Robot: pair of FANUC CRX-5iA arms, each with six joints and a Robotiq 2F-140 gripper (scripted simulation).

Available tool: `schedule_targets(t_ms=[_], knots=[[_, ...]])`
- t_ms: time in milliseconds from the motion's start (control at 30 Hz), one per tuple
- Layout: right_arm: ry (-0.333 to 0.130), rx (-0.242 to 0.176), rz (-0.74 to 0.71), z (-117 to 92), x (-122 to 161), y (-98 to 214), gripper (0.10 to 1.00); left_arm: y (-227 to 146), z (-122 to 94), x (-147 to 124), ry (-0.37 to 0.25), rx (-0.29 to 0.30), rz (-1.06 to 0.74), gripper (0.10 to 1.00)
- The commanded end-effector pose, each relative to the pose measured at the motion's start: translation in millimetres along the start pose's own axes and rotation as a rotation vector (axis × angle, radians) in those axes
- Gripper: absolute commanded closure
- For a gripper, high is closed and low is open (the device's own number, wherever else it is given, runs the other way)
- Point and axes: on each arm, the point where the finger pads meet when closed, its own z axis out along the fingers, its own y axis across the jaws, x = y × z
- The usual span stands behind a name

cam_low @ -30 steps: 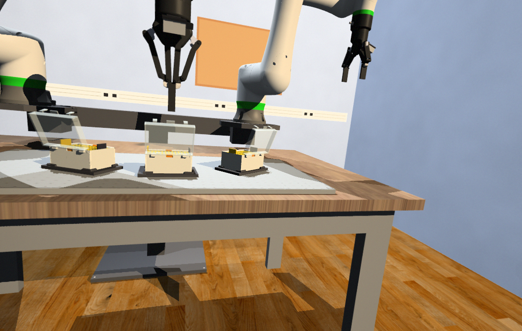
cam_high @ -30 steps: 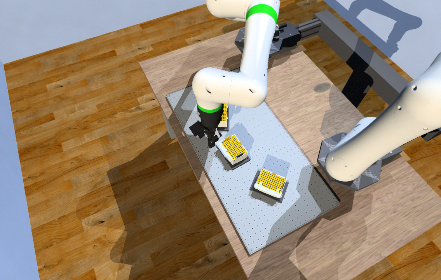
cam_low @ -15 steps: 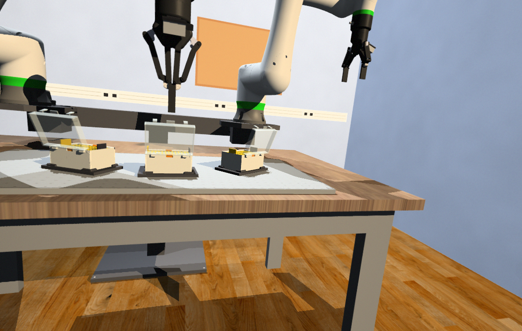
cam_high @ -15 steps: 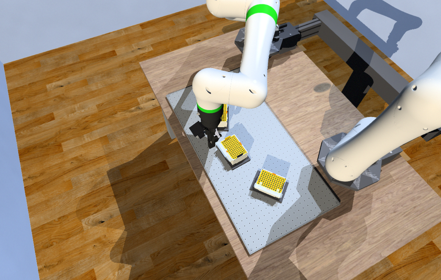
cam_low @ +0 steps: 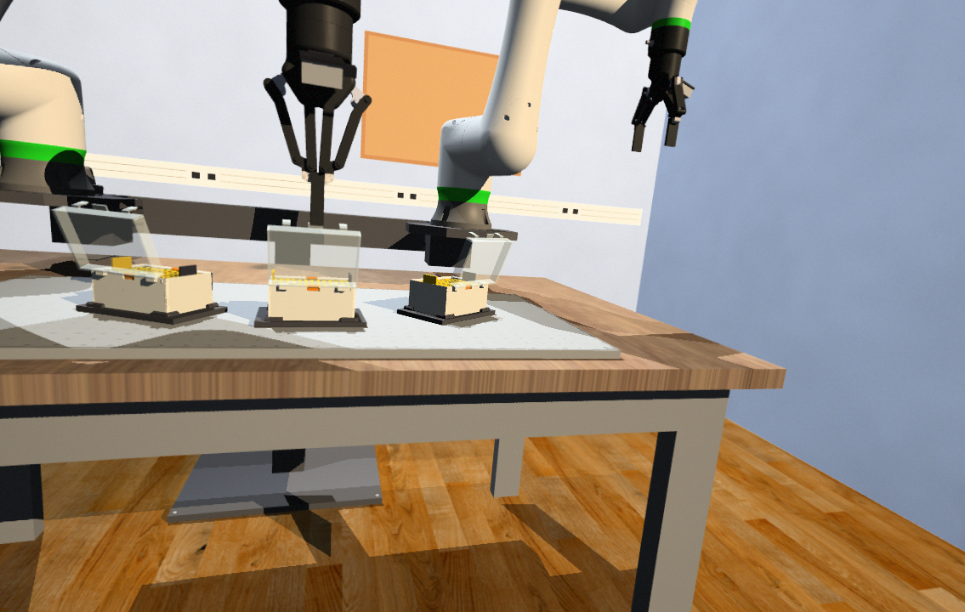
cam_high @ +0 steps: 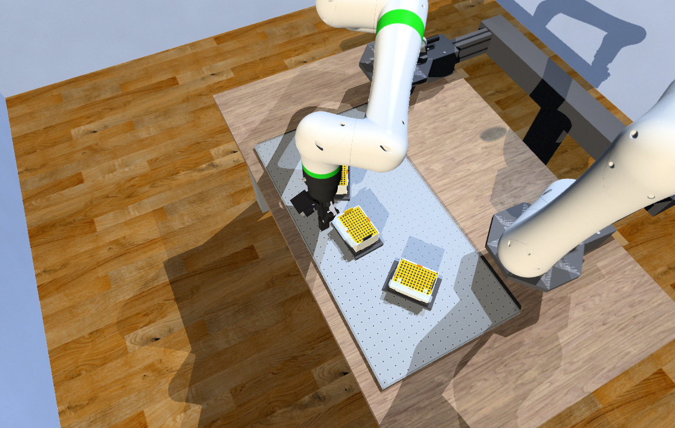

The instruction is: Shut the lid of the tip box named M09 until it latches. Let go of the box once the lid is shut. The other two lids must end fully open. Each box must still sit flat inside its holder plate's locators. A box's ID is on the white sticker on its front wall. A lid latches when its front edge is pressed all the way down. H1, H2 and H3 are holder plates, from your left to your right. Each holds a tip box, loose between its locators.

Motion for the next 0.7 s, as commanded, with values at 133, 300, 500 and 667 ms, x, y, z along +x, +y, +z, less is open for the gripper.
schedule_targets(t_ms=[133,300,500,667], knots=[[0.003,0.002,0.000,5,1,0,0.999,0,-1,0,0.002,0.000,0.000,0.098],[0.003,0.002,0.000,13,1,0,0.999,0,-1,0,0.002,0.000,0.000,0.098],[0.003,0.002,0.000,23,1,0,0.999,0,-1,0,0.002,0.000,0.000,0.098],[0.003,0.002,0.000,26,1,0,0.999,0,-1,0,0.002,0.000,0.000,0.098]])
